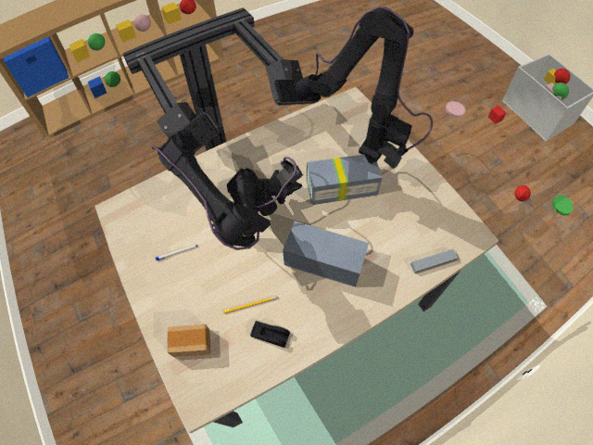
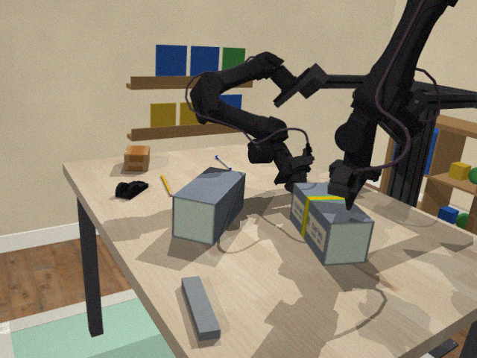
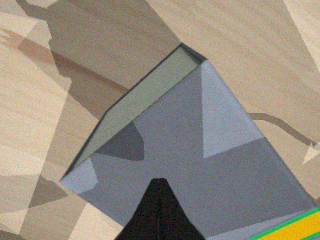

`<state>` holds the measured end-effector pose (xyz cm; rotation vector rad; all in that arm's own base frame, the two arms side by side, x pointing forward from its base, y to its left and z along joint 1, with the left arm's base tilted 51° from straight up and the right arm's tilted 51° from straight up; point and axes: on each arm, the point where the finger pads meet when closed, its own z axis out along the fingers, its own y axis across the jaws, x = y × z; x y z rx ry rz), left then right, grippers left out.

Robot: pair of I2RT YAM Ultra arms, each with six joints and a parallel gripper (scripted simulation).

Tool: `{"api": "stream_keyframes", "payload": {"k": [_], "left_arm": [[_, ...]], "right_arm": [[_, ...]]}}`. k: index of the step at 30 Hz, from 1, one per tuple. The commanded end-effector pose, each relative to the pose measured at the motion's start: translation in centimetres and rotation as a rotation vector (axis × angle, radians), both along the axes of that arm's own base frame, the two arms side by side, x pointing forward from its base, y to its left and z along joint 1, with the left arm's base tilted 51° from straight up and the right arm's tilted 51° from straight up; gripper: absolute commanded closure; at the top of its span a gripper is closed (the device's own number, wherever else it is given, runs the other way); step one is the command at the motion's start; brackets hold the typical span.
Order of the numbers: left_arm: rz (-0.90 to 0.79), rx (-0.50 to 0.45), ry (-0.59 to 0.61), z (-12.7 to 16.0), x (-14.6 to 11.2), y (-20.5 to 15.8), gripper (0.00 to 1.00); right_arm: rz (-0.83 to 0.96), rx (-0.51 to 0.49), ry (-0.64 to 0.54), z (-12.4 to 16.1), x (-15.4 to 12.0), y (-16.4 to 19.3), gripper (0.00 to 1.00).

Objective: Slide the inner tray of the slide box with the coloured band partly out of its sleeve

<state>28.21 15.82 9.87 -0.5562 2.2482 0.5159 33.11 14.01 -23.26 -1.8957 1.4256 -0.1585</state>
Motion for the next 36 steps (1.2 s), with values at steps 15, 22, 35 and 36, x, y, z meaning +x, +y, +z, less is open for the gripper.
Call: {"api": "stream_keyframes", "payload": {"k": [15, 22, 35, 36], "left_arm": [[-0.021, -0.001, 0.001, -1.5, 0.9, 0.6, 0.99], [-0.042, -0.002, 0.002, -1.3, 1.4, 0.0, 0.99], [-0.022, -0.008, 0.01, -1.8, 1.2, 0.5, 0.99], [-0.022, -0.008, 0.01, -1.8, 1.2, 0.5, 0.99]], "right_arm": [[0.037, 0.015, 0.025, 0.0, -1.2, 0.9, 0.99], [0.037, 0.015, 0.025, 0.0, -1.2, 0.9, 0.99], [0.037, 0.015, 0.025, 0.0, -1.2, 0.9, 0.99], [0.037, 0.015, 0.025, 0.0, -1.2, 0.9, 0.99]]}}
